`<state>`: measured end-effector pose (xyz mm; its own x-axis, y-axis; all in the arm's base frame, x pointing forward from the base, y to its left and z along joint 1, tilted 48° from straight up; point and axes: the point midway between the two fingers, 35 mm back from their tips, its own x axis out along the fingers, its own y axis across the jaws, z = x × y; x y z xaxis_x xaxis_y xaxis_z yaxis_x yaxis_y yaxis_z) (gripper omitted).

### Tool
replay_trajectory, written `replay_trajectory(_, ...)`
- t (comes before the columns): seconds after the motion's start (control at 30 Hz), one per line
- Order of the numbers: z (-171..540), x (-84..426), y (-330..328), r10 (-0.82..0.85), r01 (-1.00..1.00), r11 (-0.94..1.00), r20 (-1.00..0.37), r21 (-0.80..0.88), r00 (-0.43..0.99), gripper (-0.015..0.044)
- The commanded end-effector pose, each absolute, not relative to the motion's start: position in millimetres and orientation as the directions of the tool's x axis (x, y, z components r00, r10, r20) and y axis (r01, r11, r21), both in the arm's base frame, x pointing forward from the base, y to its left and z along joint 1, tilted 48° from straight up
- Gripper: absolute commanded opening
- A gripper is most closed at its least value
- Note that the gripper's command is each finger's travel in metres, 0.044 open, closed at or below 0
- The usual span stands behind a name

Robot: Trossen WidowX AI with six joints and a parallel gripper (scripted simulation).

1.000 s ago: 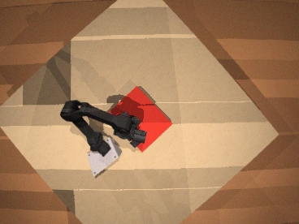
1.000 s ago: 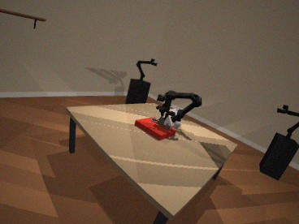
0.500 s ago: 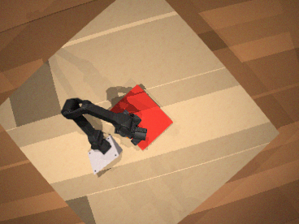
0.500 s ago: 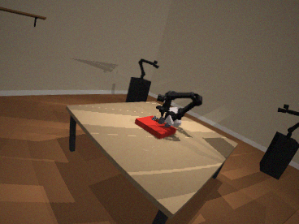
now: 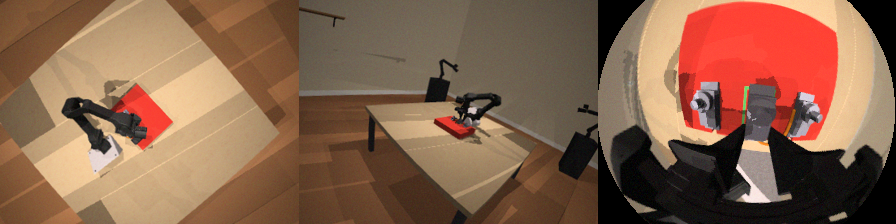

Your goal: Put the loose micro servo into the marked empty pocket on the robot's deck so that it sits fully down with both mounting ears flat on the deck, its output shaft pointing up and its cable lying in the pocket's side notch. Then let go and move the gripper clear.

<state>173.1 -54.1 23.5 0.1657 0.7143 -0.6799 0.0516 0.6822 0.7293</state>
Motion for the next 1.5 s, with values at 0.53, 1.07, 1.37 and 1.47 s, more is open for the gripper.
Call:
replay_trajectory(0.53, 13.7, 175.2, -43.9, 0.715, 0.056, 0.68, -0.678, 0.731, 0.17, 0.0079)
replay_trajectory(1.07, 35.9, 171.1, -67.9, 0.712, 0.063, 0.68, -0.679, 0.73, 0.178, 0.0214)
replay_trajectory(1.37, 66.2, 225.8, -109.6, 0.711, 0.058, 0.683, -0.681, 0.728, 0.175, 0.044)
replay_trajectory(1.47, 79.4, 248.5, -123.3, 0.712, 0.056, 0.683, -0.681, 0.728, 0.174, 0.044)
